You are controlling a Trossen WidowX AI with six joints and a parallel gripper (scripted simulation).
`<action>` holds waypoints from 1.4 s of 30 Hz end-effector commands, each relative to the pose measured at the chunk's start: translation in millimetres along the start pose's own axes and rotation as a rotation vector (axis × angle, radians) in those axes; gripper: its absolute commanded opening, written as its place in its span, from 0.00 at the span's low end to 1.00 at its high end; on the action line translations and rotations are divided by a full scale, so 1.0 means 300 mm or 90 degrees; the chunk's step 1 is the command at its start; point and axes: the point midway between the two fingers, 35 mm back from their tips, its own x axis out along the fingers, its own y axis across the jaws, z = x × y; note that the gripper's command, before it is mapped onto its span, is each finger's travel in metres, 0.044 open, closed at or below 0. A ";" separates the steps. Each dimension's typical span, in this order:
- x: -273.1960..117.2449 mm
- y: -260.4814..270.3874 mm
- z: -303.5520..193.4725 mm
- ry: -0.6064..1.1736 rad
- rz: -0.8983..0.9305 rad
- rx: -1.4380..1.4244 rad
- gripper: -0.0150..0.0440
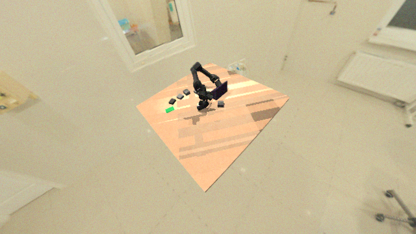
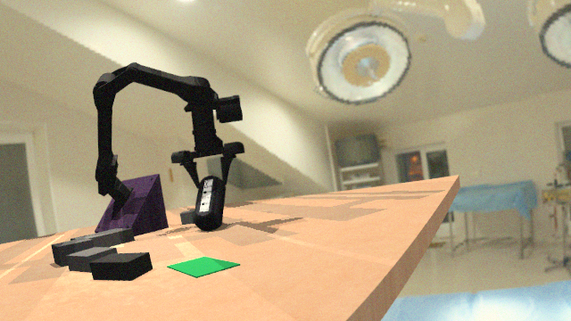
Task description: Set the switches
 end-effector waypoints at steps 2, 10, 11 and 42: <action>-0.022 -0.007 -0.031 0.005 -0.009 0.006 0.82; -0.027 0.001 -0.035 0.005 -0.009 0.006 0.82; -0.028 0.001 -0.036 0.005 -0.009 0.006 0.82; -0.068 0.003 -0.110 0.006 -0.009 0.006 0.83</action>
